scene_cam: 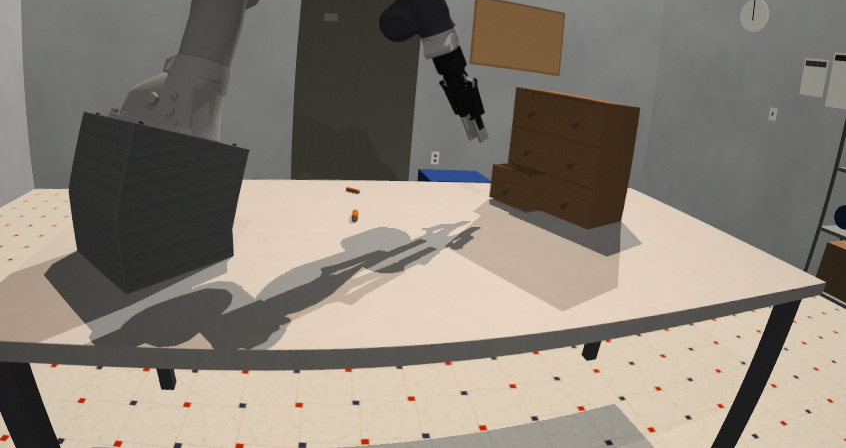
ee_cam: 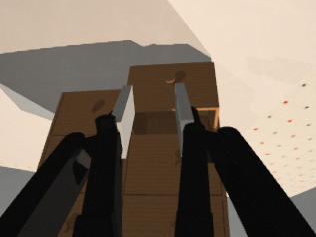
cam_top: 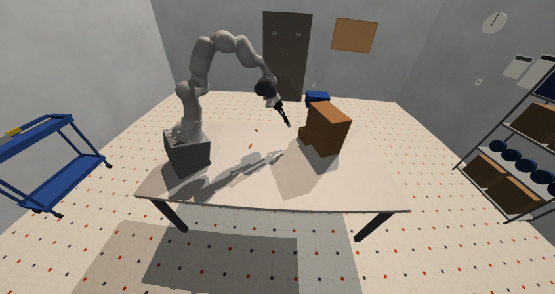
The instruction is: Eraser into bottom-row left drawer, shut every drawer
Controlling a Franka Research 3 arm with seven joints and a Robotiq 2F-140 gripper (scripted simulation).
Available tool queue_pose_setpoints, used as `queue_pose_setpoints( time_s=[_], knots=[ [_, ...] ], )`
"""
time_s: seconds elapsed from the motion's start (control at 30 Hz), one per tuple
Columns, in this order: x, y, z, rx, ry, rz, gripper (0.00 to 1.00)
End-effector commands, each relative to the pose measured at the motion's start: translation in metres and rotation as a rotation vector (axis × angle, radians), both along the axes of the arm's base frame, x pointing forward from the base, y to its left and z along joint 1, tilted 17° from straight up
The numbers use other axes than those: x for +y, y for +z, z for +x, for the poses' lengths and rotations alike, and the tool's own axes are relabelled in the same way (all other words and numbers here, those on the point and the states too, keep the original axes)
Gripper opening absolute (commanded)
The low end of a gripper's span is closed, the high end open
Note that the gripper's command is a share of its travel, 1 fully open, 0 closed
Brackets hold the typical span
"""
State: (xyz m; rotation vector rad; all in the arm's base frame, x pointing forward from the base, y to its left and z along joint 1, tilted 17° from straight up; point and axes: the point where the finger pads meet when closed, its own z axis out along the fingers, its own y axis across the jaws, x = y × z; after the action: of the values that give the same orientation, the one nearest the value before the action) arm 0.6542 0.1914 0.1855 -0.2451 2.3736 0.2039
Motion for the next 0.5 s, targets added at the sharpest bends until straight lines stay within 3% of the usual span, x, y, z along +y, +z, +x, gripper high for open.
queue_pose_setpoints(
  time_s=[0.0, 0.47],
  knots=[
    [-0.0023, -0.0001, 0.0008, -0.25, 0.059, 0.111, 0.1],
    [-0.0004, -0.0049, 0.0044, -0.257, 0.062, 0.114, 0.1]
  ],
)
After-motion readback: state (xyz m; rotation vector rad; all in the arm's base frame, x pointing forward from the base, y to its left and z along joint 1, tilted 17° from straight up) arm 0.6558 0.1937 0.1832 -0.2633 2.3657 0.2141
